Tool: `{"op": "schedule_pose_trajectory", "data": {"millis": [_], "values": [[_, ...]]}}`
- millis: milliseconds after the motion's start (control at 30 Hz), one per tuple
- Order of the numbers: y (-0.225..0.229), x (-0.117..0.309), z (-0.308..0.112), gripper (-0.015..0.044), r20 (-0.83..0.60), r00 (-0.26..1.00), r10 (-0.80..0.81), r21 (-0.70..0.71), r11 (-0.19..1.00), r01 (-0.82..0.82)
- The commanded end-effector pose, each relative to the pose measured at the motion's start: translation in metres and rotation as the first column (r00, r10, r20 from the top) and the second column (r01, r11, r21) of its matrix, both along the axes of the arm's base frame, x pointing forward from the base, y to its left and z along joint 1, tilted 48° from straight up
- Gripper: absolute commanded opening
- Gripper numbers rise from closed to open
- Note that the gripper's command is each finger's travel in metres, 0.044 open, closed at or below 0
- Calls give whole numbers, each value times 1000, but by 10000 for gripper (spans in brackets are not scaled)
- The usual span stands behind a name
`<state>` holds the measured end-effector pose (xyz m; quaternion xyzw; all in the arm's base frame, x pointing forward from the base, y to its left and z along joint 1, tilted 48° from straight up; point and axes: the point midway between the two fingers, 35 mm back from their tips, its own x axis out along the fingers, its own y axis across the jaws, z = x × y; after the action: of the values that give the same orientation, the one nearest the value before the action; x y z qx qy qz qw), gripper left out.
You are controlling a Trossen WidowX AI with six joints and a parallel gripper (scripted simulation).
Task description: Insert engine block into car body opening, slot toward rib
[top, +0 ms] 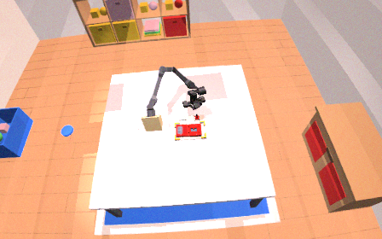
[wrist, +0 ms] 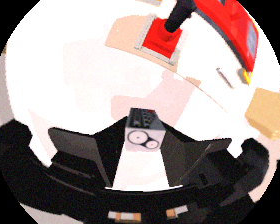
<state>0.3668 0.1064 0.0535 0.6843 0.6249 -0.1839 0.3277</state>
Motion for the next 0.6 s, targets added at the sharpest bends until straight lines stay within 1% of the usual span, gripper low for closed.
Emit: {"op": "schedule_pose_trajectory", "data": {"millis": [0, 433, 567], "values": [[1, 0, 0, 105, 0, 1000, 2, -3, 1000, -2], [1, 0, 0, 440, 0, 1000, 2, -3, 1000, -2], [1, 0, 0, 440, 0, 1000, 2, -3, 1000, -2]]}}
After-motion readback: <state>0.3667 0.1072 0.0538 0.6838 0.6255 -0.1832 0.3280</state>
